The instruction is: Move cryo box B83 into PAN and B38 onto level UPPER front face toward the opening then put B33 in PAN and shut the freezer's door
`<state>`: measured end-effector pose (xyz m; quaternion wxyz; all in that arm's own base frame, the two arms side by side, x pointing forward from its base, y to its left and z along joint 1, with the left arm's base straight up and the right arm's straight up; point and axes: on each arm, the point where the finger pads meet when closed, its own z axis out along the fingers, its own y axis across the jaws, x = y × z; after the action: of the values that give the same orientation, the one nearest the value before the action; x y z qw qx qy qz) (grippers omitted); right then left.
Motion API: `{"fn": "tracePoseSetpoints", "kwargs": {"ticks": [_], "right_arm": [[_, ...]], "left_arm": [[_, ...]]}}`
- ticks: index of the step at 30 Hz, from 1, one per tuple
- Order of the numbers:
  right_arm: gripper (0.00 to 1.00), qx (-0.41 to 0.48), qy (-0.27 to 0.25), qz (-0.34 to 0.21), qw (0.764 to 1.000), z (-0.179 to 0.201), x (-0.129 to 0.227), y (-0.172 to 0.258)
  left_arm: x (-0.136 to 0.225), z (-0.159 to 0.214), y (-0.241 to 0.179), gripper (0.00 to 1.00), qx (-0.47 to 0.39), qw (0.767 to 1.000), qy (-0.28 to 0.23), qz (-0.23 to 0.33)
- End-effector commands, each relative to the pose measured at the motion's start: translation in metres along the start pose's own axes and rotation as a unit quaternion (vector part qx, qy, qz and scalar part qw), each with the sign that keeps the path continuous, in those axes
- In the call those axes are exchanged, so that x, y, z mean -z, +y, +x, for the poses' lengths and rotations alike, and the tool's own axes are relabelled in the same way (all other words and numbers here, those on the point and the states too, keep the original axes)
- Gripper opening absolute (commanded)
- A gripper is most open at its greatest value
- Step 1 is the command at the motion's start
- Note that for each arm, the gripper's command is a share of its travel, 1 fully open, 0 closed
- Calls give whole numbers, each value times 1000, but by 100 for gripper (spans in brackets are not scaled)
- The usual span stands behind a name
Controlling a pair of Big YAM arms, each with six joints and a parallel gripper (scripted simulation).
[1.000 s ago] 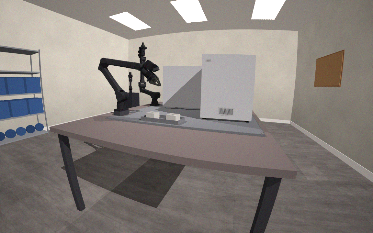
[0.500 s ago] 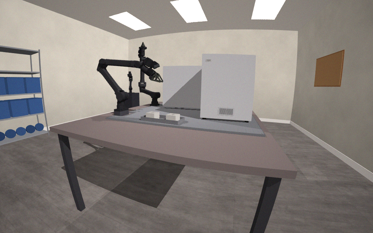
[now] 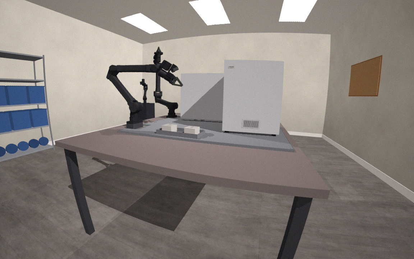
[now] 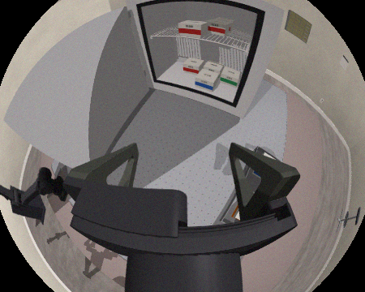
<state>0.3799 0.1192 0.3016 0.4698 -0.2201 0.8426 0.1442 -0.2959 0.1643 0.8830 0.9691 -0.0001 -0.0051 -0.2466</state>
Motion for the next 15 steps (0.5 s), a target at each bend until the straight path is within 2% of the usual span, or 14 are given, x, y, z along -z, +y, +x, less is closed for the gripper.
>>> {"fn": "tracePoseSetpoints", "kwargs": {"ticks": [1, 3, 5, 8, 11, 15], "right_arm": [[100, 25, -25, 0, 999, -42, 9, 4], [100, 53, -54, -34, 997, -59, 12, 6], [100, 70, -57, -66, 994, -68, 11, 28], [100, 66, -49, -65, 994, -70, 11, 34], [100, 111, -85, -123, 982, -92, 13, 46], [100, 107, -72, -129, 983, -97, 13, 64]], "left_arm": [[-1, 13, 1, 0, 6, 1000, 18, -1], [-1, 13, 1, 0, 6, 1000, 18, -1], [-1, 13, 1, 0, 6, 1000, 18, -1], [-1, 13, 1, 0, 6, 1000, 18, -1], [-1, 13, 1, 0, 6, 1000, 18, -1], [-1, 13, 1, 0, 6, 1000, 18, -1]]}}
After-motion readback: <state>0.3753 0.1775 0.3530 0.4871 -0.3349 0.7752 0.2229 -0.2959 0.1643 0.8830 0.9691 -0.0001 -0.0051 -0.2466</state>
